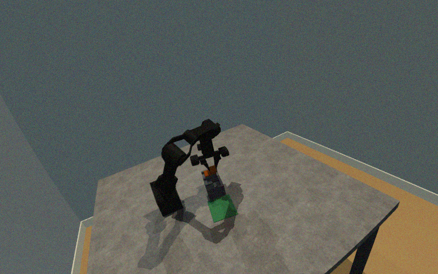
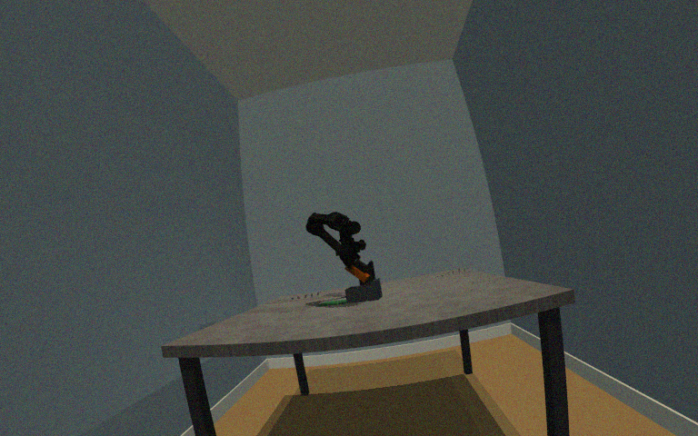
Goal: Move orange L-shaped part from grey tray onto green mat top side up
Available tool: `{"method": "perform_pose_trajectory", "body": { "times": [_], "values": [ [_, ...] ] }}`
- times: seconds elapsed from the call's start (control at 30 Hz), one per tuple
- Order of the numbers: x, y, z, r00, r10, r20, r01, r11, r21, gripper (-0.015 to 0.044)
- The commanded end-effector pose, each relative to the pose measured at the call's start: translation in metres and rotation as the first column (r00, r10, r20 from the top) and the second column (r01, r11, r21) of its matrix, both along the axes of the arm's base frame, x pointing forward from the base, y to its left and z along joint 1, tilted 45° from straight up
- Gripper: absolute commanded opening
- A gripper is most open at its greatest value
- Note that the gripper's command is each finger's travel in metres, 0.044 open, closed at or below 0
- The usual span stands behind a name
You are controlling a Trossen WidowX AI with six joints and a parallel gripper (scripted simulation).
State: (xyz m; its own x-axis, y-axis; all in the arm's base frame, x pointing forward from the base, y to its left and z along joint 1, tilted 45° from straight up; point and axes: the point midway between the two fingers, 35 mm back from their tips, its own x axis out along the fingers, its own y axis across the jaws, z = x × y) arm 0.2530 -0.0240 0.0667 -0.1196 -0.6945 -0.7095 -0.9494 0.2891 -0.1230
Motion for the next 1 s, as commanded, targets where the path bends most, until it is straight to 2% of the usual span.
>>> {"method": "perform_pose_trajectory", "body": {
  "times": [0.0,0.97],
  "values": [
    [-0.006,-0.01,0.011,1.0,0.008,0.0,-0.008,1.0,-0.004,0.0],
    [-0.051,-0.088,0.095,1.0,0.007,-0.003,-0.007,1.0,-0.009,0.0]
  ]
}}
